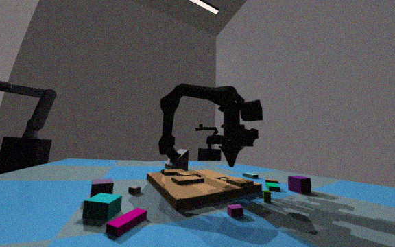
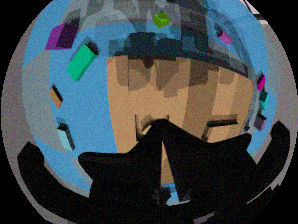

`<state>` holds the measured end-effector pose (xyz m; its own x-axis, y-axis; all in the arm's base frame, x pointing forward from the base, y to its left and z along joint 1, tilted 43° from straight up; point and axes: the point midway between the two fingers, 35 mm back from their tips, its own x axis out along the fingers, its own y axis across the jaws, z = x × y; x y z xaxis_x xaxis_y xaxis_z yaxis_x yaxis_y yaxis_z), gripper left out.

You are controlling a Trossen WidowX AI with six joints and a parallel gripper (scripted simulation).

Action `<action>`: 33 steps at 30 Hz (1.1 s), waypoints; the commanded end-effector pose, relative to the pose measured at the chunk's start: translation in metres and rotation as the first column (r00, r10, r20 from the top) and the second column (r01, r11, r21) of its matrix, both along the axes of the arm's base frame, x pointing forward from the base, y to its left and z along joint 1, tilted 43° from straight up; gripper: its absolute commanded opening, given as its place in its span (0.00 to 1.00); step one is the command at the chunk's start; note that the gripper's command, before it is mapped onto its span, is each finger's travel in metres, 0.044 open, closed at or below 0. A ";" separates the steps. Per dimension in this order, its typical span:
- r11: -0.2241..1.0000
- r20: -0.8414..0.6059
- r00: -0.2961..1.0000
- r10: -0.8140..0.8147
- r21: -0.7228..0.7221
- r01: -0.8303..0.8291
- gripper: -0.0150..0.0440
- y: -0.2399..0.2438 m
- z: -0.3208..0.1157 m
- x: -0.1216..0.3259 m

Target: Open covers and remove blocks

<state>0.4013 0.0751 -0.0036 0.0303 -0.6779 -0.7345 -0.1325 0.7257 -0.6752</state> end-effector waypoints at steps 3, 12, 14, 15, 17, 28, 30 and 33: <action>0.990 -0.134 0.981 0.143 0.004 -0.144 0.25 -0.018 0.024 -0.010; 0.909 -0.385 0.830 0.404 0.069 -0.410 0.25 -0.046 0.059 -0.037; 0.882 -0.434 0.778 0.454 0.093 -0.463 0.25 -0.052 0.066 -0.044; 0.866 -0.458 0.750 0.478 0.106 -0.488 0.25 -0.055 0.069 -0.048; 0.834 -0.502 0.689 0.523 0.135 -0.535 0.25 -0.061 0.075 -0.055; 0.614 -0.673 0.274 0.687 0.336 -0.714 0.25 -0.094 0.102 -0.101; 0.568 -0.689 0.188 0.700 0.379 -0.731 0.25 -0.099 0.106 -0.110; 0.516 -0.700 0.090 0.708 0.428 -0.742 0.25 -0.105 0.109 -0.120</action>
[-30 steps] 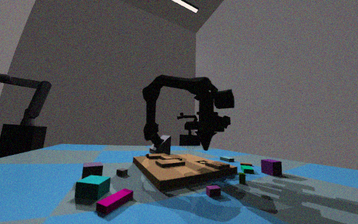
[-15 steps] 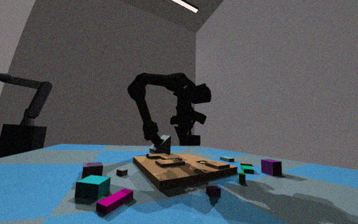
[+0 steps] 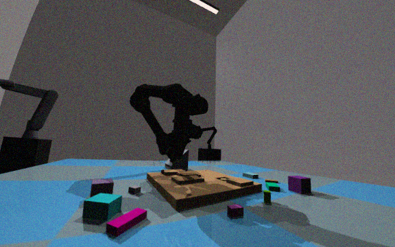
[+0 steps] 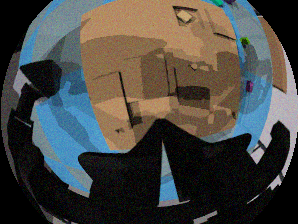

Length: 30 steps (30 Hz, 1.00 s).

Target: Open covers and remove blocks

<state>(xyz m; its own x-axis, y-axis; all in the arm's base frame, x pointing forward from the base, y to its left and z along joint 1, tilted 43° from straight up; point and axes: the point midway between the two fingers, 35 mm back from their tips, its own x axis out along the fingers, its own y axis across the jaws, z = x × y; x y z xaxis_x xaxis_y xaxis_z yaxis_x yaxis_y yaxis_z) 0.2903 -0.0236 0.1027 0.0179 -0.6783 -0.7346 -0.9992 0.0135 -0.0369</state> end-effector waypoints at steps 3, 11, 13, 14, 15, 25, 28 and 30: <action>0.998 -0.058 0.996 0.062 -0.005 -0.062 0.25 -0.007 0.003 -0.010; 0.998 -0.058 0.996 0.062 -0.005 -0.062 0.25 -0.007 0.003 -0.010; 0.998 -0.058 0.996 0.062 -0.005 -0.062 0.25 -0.007 0.003 -0.010; 0.998 -0.058 0.996 0.062 -0.005 -0.062 0.25 -0.007 0.003 -0.010; 0.998 -0.058 0.996 0.062 -0.005 -0.062 0.25 -0.007 0.003 -0.010; 0.998 -0.058 0.996 0.062 -0.005 -0.062 0.25 -0.007 0.003 -0.010; 0.998 -0.058 0.996 0.062 -0.004 -0.063 0.25 -0.008 0.001 -0.009; 0.998 -0.058 0.996 0.062 -0.004 -0.063 0.25 -0.010 0.000 -0.009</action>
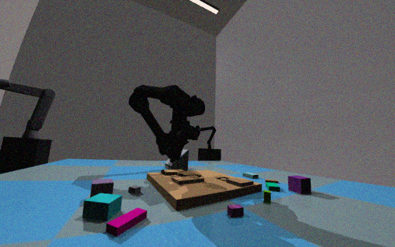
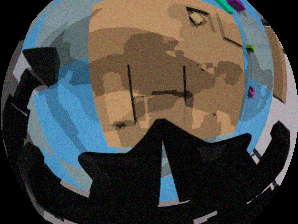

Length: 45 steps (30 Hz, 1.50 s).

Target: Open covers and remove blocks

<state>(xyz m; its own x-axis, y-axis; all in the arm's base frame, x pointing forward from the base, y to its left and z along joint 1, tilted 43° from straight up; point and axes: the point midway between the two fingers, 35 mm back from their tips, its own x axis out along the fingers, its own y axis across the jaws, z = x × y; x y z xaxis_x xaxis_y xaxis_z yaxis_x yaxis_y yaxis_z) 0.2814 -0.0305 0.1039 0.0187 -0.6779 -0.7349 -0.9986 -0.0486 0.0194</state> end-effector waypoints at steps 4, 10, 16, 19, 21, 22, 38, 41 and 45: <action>1.000 -0.002 1.000 0.001 -0.005 -0.001 0.25 -0.005 -0.004 0.000; 1.000 -0.002 1.000 0.001 -0.004 -0.001 0.25 -0.009 -0.009 0.001; 1.000 -0.001 1.000 0.001 -0.004 -0.001 0.25 -0.013 -0.013 0.001; 1.000 -0.001 1.000 0.001 -0.004 -0.001 0.25 -0.015 -0.015 0.001; 1.000 -0.001 1.000 0.001 -0.004 -0.001 0.25 -0.017 -0.017 0.001; 1.000 -0.001 1.000 0.001 -0.004 -0.001 0.25 -0.018 -0.017 0.002; 1.000 -0.001 1.000 0.001 -0.005 -0.001 0.25 -0.029 -0.029 0.002; 1.000 -0.001 1.000 0.001 -0.005 -0.001 0.25 -0.031 -0.031 0.002; 1.000 -0.001 1.000 0.001 -0.006 -0.001 0.25 -0.034 -0.034 0.001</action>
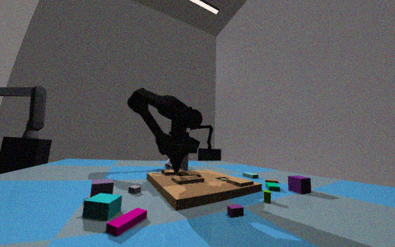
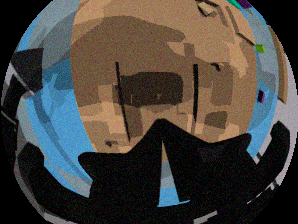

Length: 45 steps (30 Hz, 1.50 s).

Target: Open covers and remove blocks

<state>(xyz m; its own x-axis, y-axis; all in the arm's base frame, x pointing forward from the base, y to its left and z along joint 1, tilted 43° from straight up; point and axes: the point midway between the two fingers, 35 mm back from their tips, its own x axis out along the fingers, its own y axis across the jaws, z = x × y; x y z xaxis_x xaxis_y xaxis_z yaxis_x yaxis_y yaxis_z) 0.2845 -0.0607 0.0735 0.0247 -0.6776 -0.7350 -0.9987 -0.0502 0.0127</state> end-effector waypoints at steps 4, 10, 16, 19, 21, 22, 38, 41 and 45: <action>1.000 -0.008 1.000 -0.001 -0.007 0.001 0.25 -0.006 -0.006 -0.002; 1.000 -0.008 1.000 -0.001 -0.008 0.001 0.25 -0.011 -0.010 -0.002; 1.000 -0.008 1.000 -0.001 -0.007 0.001 0.25 -0.008 -0.012 -0.002; 1.000 -0.008 1.000 -0.001 -0.006 0.001 0.25 -0.006 -0.014 -0.002; 1.000 -0.008 1.000 -0.001 -0.006 0.001 0.25 -0.004 -0.015 -0.002; 1.000 -0.008 1.000 -0.001 -0.006 0.001 0.25 -0.004 -0.016 -0.001; 1.000 -0.008 1.000 0.000 -0.002 0.000 0.25 0.008 -0.027 -0.001; 1.000 -0.008 1.000 0.000 -0.002 0.000 0.25 0.010 -0.029 -0.001; 1.000 -0.008 1.000 0.000 -0.001 0.000 0.25 0.013 -0.032 -0.001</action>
<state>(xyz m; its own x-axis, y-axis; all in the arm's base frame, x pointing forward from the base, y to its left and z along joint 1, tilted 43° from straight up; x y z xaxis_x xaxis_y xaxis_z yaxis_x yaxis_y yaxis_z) 0.2845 -0.0500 0.0469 0.0260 -0.6828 -0.7301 -0.9985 -0.0533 0.0143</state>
